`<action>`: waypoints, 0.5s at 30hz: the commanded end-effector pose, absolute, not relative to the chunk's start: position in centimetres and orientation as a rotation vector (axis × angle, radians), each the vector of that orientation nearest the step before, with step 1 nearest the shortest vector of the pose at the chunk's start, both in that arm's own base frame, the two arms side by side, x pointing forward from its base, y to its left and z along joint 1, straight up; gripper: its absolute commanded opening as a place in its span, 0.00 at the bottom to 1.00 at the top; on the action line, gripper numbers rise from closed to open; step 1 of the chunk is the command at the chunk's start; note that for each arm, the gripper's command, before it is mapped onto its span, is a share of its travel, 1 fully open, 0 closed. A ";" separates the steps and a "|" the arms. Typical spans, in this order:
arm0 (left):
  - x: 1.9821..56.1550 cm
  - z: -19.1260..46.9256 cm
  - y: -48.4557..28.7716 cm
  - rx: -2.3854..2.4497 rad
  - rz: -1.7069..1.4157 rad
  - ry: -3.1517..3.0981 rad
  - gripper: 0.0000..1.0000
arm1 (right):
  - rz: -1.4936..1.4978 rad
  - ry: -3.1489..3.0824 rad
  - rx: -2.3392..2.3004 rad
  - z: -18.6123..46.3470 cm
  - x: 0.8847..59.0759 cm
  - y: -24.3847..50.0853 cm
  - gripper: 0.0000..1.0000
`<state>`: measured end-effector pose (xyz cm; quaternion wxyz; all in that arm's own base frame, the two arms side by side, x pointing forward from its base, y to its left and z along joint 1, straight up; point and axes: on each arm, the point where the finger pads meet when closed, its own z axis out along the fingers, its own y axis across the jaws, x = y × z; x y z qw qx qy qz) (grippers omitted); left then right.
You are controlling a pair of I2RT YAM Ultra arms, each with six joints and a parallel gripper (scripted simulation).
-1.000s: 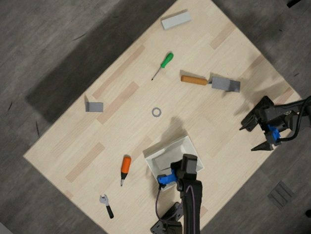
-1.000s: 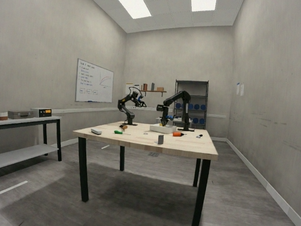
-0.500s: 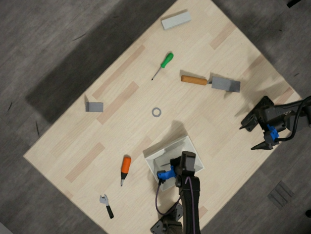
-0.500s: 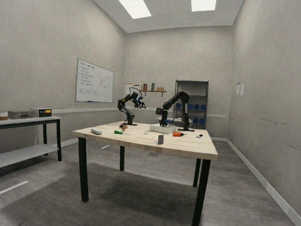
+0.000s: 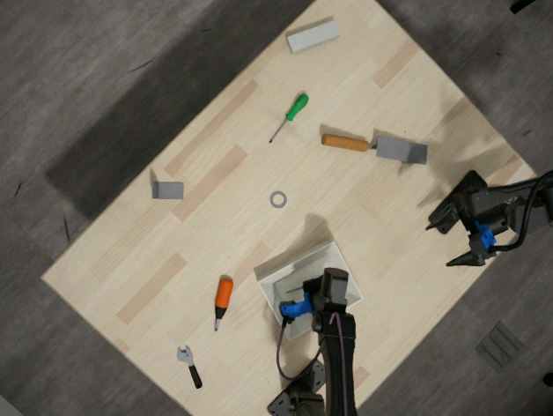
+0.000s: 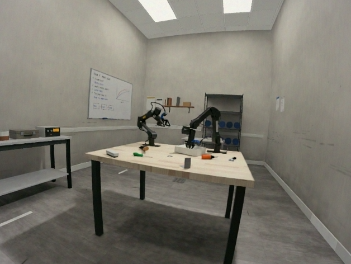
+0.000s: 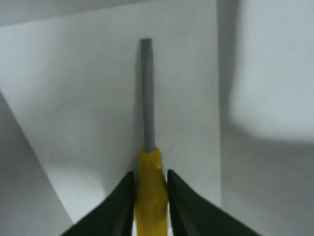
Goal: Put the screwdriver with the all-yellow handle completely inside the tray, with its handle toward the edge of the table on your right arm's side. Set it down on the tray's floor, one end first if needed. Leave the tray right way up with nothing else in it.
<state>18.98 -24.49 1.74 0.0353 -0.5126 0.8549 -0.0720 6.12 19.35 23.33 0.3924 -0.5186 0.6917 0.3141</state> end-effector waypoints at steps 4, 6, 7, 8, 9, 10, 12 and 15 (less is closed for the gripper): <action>18.6 1.9 -24.2 -1.567 -0.200 2.618 0.42 | 0.803 1.738 -1.312 23.8 6.1 19.4 1.00; 18.3 2.2 -24.1 -1.565 -0.213 2.617 0.42 | 0.803 1.738 -1.312 23.8 6.1 19.4 1.00; 18.3 2.2 -24.1 -1.565 -0.213 2.617 0.42 | 0.803 1.738 -1.312 23.8 6.1 19.4 1.00; 18.3 2.2 -24.1 -1.565 -0.213 2.617 0.42 | 0.803 1.738 -1.312 23.8 6.1 19.4 1.00; 18.3 2.4 -24.2 -1.564 -0.222 2.617 0.42 | 0.803 1.738 -1.312 23.8 6.1 19.4 1.00; 18.2 2.6 -24.3 -1.563 -0.231 2.616 0.42 | 0.803 1.738 -1.312 23.8 6.1 19.4 1.00; 18.1 2.9 -24.5 -1.561 -0.248 2.615 0.42 | 0.803 1.738 -1.312 23.8 6.1 19.4 1.00; 18.5 4.1 -25.1 -1.557 -0.287 2.607 0.42 | 0.803 1.738 -1.312 23.8 6.1 19.4 1.00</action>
